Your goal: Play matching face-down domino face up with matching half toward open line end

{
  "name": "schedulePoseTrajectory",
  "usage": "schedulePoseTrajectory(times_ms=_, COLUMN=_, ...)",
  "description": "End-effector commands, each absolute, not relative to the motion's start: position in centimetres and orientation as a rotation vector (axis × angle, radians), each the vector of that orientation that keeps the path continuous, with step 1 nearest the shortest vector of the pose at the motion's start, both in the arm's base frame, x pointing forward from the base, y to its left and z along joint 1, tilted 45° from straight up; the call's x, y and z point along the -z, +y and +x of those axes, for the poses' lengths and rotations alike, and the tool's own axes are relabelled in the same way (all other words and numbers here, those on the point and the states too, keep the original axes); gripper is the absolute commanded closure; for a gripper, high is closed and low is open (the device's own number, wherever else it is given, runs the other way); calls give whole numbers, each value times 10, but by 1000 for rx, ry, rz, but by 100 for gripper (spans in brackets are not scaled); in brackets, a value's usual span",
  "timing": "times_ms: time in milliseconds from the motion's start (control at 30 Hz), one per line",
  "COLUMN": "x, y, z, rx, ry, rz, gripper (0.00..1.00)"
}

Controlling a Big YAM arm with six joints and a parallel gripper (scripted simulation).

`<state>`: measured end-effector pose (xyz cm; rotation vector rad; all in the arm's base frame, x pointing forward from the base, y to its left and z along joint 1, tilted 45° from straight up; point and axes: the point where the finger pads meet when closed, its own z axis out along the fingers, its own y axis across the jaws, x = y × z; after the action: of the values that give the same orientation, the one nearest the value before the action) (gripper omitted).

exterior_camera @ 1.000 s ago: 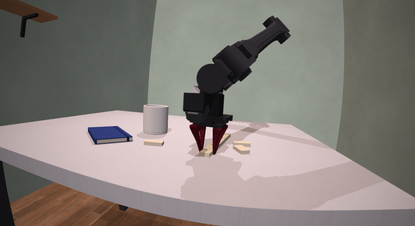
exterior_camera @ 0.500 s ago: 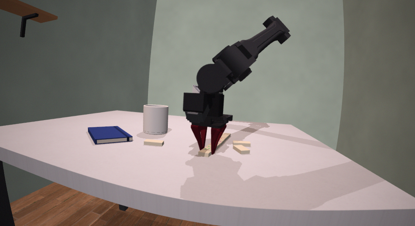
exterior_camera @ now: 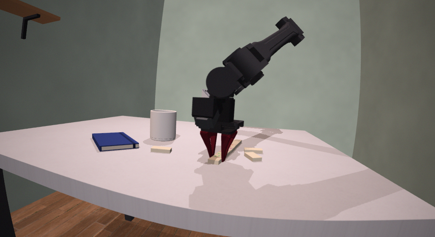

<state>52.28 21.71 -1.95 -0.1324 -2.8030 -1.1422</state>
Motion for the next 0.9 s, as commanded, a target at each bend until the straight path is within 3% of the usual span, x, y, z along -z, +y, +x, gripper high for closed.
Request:
schedulePoseTrajectory(times_ms=0, x=4, y=208, z=539, rx=1163, ry=-2840, rz=-129, gripper=78)
schedulePoseTrajectory(times_ms=867, x=8, y=210, z=535, rx=1161, ry=-2830, rz=-131, gripper=78)
